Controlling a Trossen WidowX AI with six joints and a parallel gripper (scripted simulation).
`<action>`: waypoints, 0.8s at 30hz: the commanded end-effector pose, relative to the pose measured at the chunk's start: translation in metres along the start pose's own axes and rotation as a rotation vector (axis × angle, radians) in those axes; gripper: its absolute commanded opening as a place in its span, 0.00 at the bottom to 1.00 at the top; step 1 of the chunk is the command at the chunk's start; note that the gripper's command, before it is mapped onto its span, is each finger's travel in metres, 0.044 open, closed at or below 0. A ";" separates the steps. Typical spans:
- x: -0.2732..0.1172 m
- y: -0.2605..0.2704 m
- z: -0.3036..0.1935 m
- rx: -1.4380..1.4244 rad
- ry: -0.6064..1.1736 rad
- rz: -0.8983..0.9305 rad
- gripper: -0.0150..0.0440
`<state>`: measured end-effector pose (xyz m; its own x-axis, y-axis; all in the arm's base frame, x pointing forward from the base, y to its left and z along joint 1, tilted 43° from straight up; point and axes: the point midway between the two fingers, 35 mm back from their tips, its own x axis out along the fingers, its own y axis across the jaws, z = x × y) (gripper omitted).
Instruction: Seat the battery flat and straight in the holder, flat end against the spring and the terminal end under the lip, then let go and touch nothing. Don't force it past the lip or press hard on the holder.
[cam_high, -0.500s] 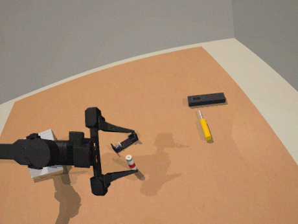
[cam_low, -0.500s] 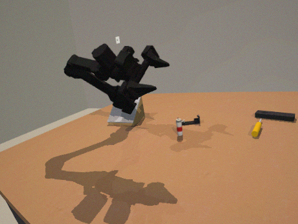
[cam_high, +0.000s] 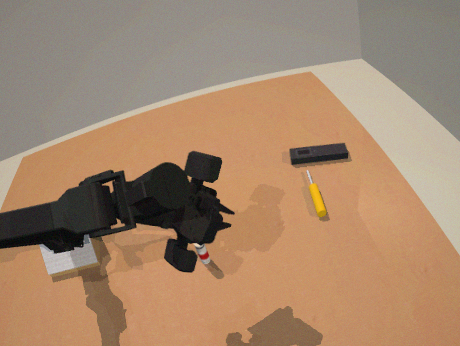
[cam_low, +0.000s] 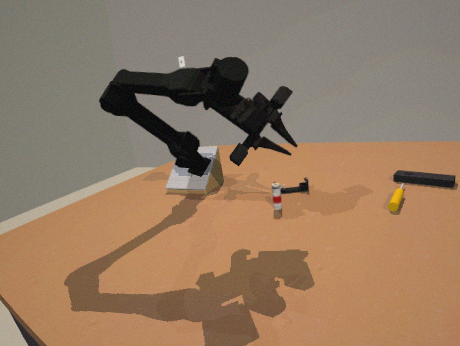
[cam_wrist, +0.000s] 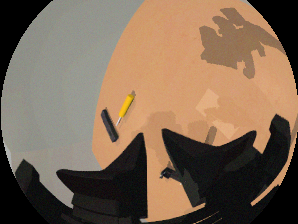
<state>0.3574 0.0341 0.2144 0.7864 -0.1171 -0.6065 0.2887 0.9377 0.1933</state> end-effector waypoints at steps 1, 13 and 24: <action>0.024 0.006 -0.051 0.037 0.255 -0.312 0.25; 0.023 0.014 -0.089 -0.105 0.318 -0.757 0.25; 0.032 0.007 -0.092 -0.105 0.319 -0.757 0.25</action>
<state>0.3312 0.0728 0.1330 0.2067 -0.6377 -0.7420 0.6103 0.6768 -0.4117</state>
